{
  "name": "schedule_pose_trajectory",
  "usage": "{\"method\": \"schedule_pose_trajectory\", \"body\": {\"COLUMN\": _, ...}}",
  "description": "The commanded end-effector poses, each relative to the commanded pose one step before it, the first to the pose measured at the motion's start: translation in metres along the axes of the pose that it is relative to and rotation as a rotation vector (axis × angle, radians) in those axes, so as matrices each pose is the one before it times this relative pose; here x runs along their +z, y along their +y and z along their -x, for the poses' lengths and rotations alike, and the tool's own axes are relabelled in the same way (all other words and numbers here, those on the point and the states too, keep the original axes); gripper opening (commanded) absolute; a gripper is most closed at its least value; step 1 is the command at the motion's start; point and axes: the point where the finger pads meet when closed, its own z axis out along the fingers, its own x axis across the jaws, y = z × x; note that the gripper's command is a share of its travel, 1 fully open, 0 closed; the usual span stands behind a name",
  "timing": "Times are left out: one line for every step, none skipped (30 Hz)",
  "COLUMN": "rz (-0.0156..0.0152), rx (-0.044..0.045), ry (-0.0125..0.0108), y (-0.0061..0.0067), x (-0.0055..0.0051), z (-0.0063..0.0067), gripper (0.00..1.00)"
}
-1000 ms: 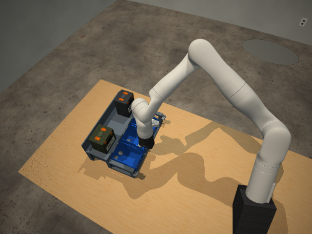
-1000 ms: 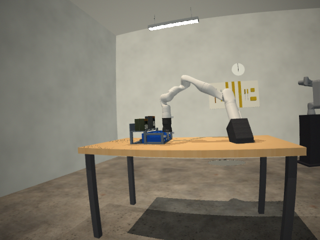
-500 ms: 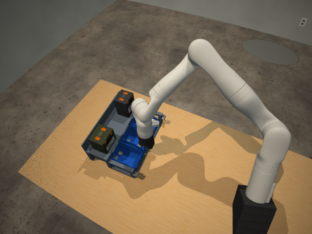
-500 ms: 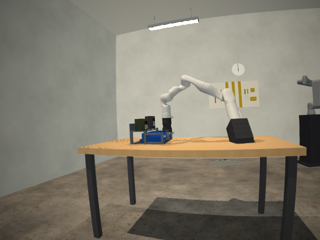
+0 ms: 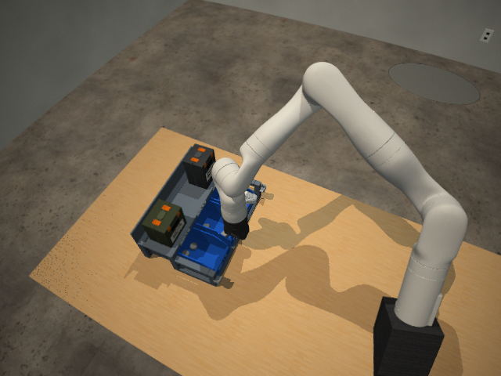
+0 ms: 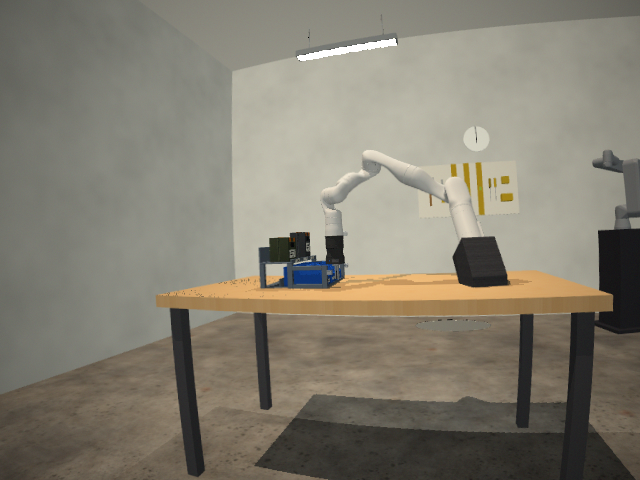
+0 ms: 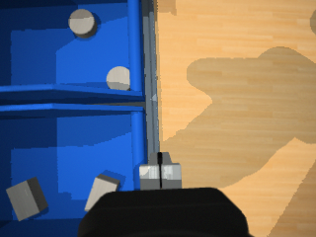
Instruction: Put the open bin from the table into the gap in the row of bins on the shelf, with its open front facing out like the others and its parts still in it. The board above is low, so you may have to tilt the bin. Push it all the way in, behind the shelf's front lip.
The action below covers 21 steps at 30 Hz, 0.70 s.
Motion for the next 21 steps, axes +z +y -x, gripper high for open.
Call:
{"method": "schedule_pose_trajectory", "body": {"rz": 0.00050, "rx": 0.00099, "ry": -0.00027, "y": 0.00026, "x": -0.00433, "z": -0.00187, "gripper": 0.00}}
{"method": "schedule_pose_trajectory", "body": {"rz": 0.00000, "rx": 0.00001, "ry": 0.00001, "y": 0.00000, "x": -0.00109, "z": -0.00111, "gripper": 0.00}}
{"method": "schedule_pose_trajectory", "body": {"rz": 0.00000, "rx": 0.00001, "ry": 0.00001, "y": 0.00000, "x": -0.00116, "z": -0.00117, "gripper": 0.00}}
{"method": "schedule_pose_trajectory", "body": {"rz": 0.00000, "rx": 0.00001, "ry": 0.00001, "y": 0.00000, "x": -0.00121, "z": -0.00122, "gripper": 0.00}}
{"method": "schedule_pose_trajectory", "body": {"rz": 0.00000, "rx": 0.00001, "ry": 0.00001, "y": 0.00000, "x": -0.00123, "z": -0.00125, "gripper": 0.00}}
{"method": "schedule_pose_trajectory", "body": {"rz": 0.00000, "rx": 0.00001, "ry": 0.00002, "y": 0.00000, "x": -0.00125, "z": -0.00126, "gripper": 0.00}}
{"method": "schedule_pose_trajectory", "body": {"rz": 0.00000, "rx": 0.00001, "ry": 0.00001, "y": 0.00000, "x": -0.00122, "z": -0.00124, "gripper": 0.00}}
{"method": "schedule_pose_trajectory", "body": {"rz": 0.00000, "rx": 0.00001, "ry": 0.00001, "y": 0.00000, "x": -0.00118, "z": -0.00120, "gripper": 0.00}}
{"method": "schedule_pose_trajectory", "body": {"rz": 0.00000, "rx": 0.00001, "ry": 0.00001, "y": 0.00001, "x": -0.00113, "z": -0.00114, "gripper": 0.00}}
{"method": "schedule_pose_trajectory", "body": {"rz": 0.00000, "rx": 0.00001, "ry": 0.00001, "y": 0.00000, "x": -0.00105, "z": -0.00106, "gripper": 0.00}}
{"method": "schedule_pose_trajectory", "body": {"rz": 0.00000, "rx": 0.00001, "ry": 0.00001, "y": 0.00000, "x": -0.00094, "z": -0.00096, "gripper": 0.00}}
{"method": "schedule_pose_trajectory", "body": {"rz": 0.00000, "rx": 0.00001, "ry": 0.00001, "y": 0.00000, "x": -0.00085, "z": -0.00085, "gripper": 0.00}}
{"method": "schedule_pose_trajectory", "body": {"rz": 0.00000, "rx": 0.00001, "ry": 0.00001, "y": 0.00000, "x": -0.00072, "z": -0.00073, "gripper": 0.00}}
{"method": "schedule_pose_trajectory", "body": {"rz": 0.00000, "rx": 0.00001, "ry": 0.00001, "y": 0.00000, "x": -0.00059, "z": -0.00060, "gripper": 0.00}}
{"method": "schedule_pose_trajectory", "body": {"rz": 0.00000, "rx": 0.00000, "ry": 0.00001, "y": 0.00000, "x": -0.00046, "z": -0.00047, "gripper": 0.00}}
{"method": "schedule_pose_trajectory", "body": {"rz": 0.00000, "rx": 0.00000, "ry": 0.00000, "y": 0.00000, "x": -0.00033, "z": -0.00034, "gripper": 0.00}}
{"method": "schedule_pose_trajectory", "body": {"rz": 0.00000, "rx": 0.00000, "ry": 0.00000, "y": 0.00000, "x": 0.00000, "z": 0.00000, "gripper": 0.00}}
{"method": "schedule_pose_trajectory", "body": {"rz": 0.00000, "rx": 0.00000, "ry": 0.00000, "y": 0.00000, "x": 0.00000, "z": 0.00000, "gripper": 0.00}}
{"method": "schedule_pose_trajectory", "body": {"rz": 0.00000, "rx": 0.00000, "ry": 0.00000, "y": 0.00000, "x": -0.00022, "z": -0.00022, "gripper": 0.00}}
{"method": "schedule_pose_trajectory", "body": {"rz": 0.00000, "rx": 0.00000, "ry": 0.00000, "y": 0.00000, "x": -0.00012, "z": -0.00012, "gripper": 0.00}}
{"method": "schedule_pose_trajectory", "body": {"rz": 0.00000, "rx": 0.00000, "ry": 0.00000, "y": 0.00000, "x": -0.00005, "z": -0.00005, "gripper": 0.00}}
